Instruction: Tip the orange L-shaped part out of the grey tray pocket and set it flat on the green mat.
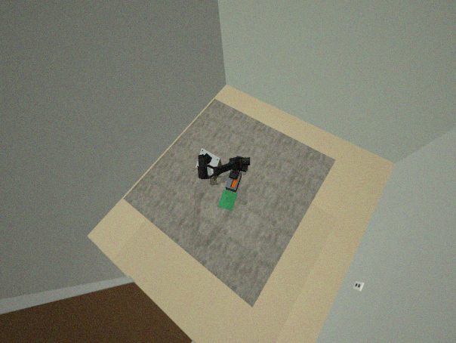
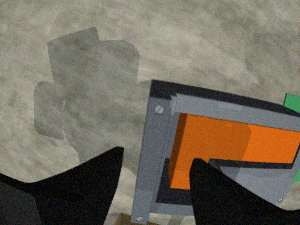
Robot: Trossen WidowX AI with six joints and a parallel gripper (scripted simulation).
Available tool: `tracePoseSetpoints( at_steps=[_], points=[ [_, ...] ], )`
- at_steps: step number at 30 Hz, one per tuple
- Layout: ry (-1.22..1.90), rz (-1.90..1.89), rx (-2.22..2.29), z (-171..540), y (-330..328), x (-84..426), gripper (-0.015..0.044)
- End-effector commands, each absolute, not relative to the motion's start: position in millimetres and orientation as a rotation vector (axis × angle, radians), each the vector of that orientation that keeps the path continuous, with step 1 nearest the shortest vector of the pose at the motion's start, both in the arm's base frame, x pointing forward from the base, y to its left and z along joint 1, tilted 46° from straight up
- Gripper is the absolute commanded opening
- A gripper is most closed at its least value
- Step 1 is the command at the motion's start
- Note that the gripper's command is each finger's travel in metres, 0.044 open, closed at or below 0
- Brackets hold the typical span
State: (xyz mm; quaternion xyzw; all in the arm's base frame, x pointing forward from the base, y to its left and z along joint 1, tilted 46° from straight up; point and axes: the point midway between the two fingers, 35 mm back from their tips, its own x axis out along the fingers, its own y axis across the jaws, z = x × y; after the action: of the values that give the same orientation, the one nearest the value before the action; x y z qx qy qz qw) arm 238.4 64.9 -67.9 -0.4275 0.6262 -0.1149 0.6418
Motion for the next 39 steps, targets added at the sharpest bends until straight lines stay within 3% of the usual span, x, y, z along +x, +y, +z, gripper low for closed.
tracePoseSetpoints(
  at_steps=[1, 39],
  points=[
    [1.444, -0.272, -0.994, -83.7, 43.5, 234.8, 0.018],
    [1.444, -0.273, -0.996, -108.6, 17.7, 240.9, 0.018]
  ],
)
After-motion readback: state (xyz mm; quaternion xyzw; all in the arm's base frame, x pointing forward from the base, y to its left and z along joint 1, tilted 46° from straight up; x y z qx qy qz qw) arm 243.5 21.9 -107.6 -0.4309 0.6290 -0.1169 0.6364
